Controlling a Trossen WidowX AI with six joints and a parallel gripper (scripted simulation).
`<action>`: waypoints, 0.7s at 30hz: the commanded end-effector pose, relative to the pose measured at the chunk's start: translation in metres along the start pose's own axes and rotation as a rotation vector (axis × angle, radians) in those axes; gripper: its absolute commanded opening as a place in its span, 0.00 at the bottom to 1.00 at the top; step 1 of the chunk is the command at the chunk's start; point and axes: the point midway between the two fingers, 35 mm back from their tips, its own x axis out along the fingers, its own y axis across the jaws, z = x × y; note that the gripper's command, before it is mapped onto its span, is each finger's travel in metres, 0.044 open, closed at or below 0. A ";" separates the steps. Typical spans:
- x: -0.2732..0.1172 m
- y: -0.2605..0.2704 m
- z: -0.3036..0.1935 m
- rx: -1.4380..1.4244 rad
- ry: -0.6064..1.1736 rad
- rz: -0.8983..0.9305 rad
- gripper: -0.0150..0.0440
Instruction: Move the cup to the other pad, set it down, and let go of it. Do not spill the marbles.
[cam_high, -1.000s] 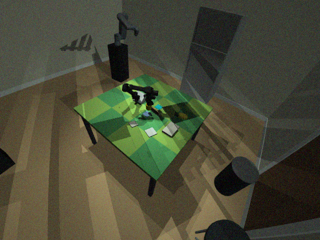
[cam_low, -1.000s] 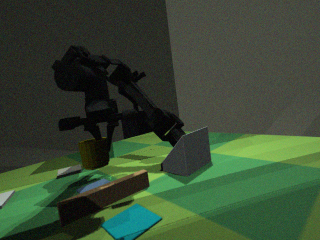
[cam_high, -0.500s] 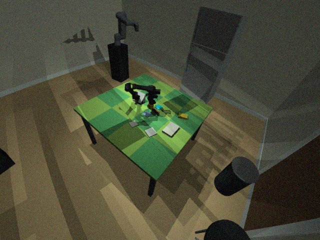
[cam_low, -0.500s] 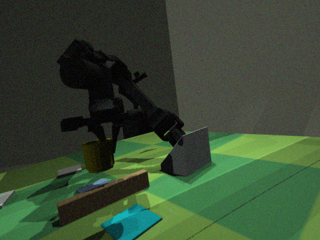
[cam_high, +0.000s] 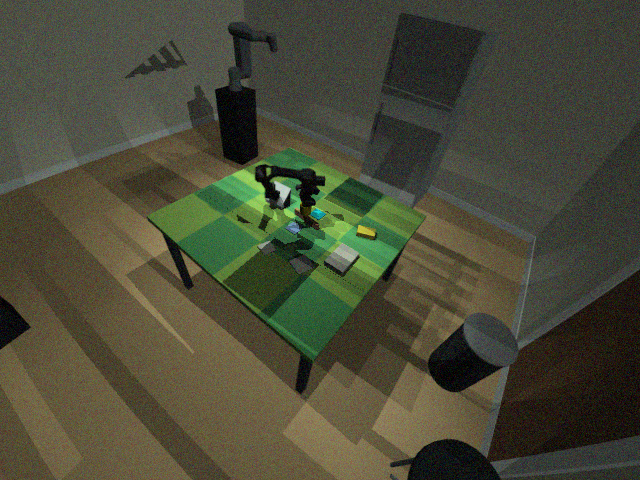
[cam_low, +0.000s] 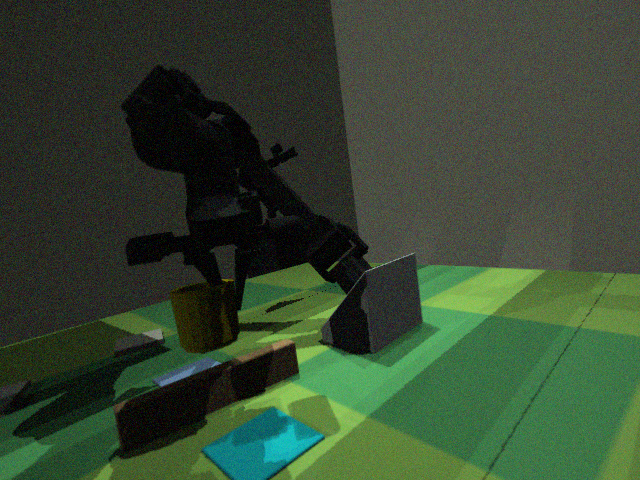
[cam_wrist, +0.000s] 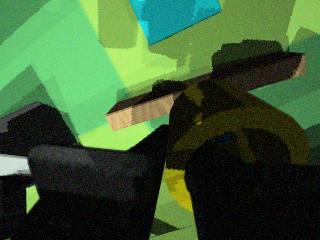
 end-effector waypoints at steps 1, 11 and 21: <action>-0.001 0.004 0.011 0.005 -0.006 0.002 0.25; -0.002 0.012 0.031 0.005 -0.007 0.003 0.25; -0.003 0.020 0.050 0.005 -0.008 0.003 0.25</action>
